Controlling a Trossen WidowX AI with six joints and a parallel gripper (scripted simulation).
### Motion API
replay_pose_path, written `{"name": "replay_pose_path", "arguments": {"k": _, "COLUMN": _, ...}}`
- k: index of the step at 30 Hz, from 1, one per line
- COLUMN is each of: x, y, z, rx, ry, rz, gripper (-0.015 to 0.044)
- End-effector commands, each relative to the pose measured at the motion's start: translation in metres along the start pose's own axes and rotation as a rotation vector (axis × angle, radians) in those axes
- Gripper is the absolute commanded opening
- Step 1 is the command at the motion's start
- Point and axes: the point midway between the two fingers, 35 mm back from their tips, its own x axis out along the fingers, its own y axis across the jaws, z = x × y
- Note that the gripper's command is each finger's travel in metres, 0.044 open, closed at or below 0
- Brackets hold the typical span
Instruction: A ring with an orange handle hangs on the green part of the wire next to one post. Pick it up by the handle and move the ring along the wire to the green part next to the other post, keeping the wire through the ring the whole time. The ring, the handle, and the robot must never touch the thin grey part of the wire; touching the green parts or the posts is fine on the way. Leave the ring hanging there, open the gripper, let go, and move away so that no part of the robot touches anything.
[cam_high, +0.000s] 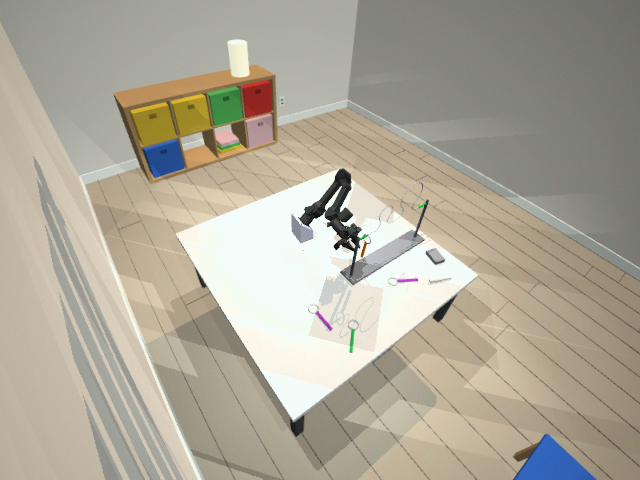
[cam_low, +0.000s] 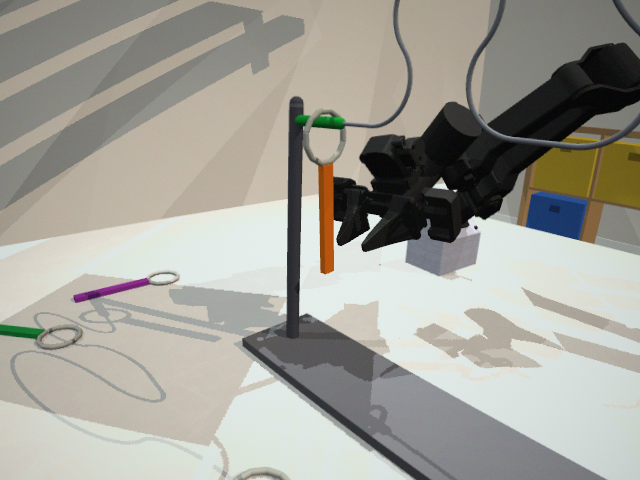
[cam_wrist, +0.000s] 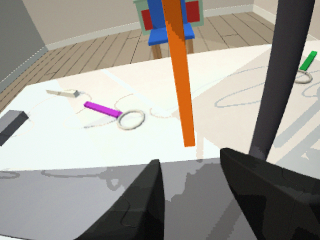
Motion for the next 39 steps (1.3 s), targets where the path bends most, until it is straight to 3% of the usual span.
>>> {"name": "replay_pose_path", "arguments": {"k": 1, "x": -0.012, "y": -0.001, "z": -0.004, "rx": 0.001, "ry": 0.010, "rz": -0.003, "gripper": 0.0160}}
{"name": "replay_pose_path", "arguments": {"k": 9, "x": -0.033, "y": -0.002, "z": -0.006, "rx": 0.004, "ry": 0.010, "rz": -0.006, "gripper": 0.0160}}
{"name": "replay_pose_path", "arguments": {"k": 39, "x": -0.034, "y": -0.002, "z": -0.006, "rx": 0.004, "ry": 0.010, "rz": -0.006, "gripper": 0.0160}}
